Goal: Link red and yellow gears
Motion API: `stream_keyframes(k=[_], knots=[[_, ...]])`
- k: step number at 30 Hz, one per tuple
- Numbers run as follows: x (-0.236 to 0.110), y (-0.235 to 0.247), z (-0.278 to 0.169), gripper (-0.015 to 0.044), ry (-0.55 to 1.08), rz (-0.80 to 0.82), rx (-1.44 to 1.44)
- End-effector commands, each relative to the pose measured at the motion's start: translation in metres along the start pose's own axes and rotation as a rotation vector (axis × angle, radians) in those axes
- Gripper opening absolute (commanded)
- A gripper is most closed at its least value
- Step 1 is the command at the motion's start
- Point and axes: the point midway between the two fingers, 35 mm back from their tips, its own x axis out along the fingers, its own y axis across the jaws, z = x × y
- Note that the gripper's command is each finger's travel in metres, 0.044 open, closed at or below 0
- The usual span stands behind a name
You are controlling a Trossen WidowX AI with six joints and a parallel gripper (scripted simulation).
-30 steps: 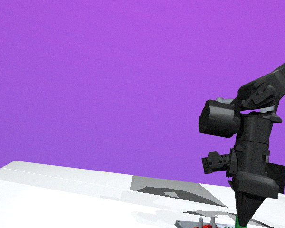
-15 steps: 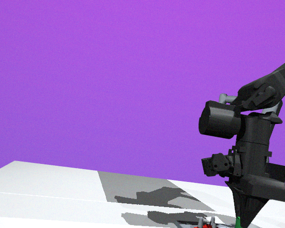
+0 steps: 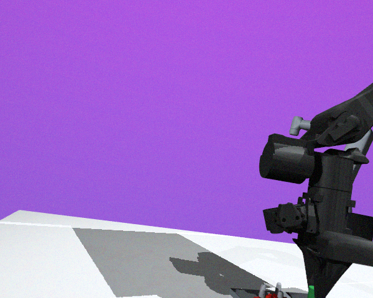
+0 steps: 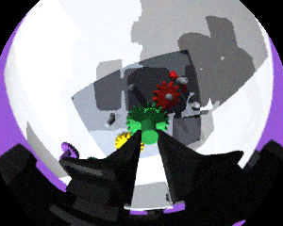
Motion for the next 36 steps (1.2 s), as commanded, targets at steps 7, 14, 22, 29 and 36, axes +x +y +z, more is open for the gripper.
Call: stream_keyframes(k=[7,14,22,29,36], knots=[[0.0024,0.0003,-0.0009,0.0000,-0.001,0.001,0.170],[0.0025,-0.0007,-0.0003,0.0000,-0.001,0.001,0.261],[0.0025,0.0003,0.0003,0.0000,-0.001,0.001,0.233],[0.0027,0.0005,-0.0008,0.0000,-0.001,0.001,0.111],[-0.0014,0.0000,-0.0006,0.0140,-0.001,0.001,0.112]])
